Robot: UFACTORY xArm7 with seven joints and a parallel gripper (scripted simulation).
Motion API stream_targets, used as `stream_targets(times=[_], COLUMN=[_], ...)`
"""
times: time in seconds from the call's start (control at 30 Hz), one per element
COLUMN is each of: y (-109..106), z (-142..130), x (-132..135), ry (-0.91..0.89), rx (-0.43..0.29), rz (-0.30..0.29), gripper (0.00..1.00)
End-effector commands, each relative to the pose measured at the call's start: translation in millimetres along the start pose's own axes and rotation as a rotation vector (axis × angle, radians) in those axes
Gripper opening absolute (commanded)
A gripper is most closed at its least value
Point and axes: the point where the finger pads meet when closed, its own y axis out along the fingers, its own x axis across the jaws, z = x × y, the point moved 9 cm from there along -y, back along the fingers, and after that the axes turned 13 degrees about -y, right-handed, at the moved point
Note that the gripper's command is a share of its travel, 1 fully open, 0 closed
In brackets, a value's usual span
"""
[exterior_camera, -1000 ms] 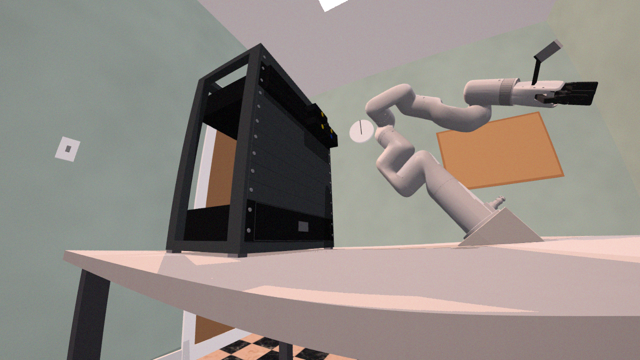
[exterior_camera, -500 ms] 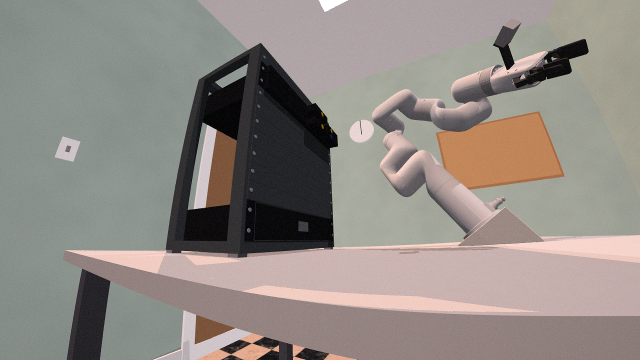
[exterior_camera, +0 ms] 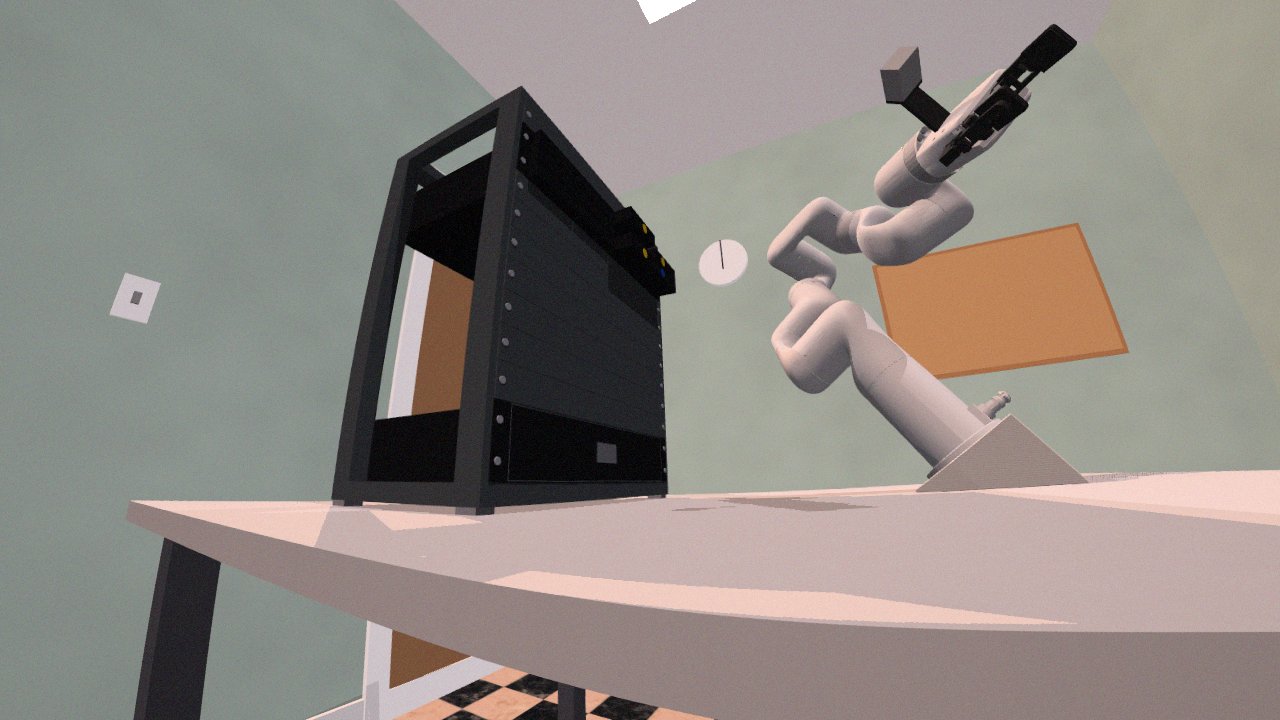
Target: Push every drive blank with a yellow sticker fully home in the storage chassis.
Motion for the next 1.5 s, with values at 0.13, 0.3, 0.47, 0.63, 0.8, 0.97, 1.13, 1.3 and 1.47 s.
stream_targets(times=[0.13,0.3,0.47,0.63,0.8,0.97,1.13,1.3,1.47], y=[-10,-22,-35,-46,-65,-82,-104,-117,-139], z=[32,55,71,82,96,105,113,117,121], x=[31,57,76,90,111,126,141,149,161], ry=[0.089,0.164,0.221,0.261,0.324,0.37,0.424,0.454,0.5], rx=[0.136,0.26,0.358,0.431,0.55,0.643,0.755,0.82,0.925], rz=[-0.116,-0.207,-0.276,-0.325,-0.402,-0.46,-0.526,-0.563,-0.621], gripper=[1.0,1.0,1.0,1.0,1.0,1.0,1.0,1.0,1.0])
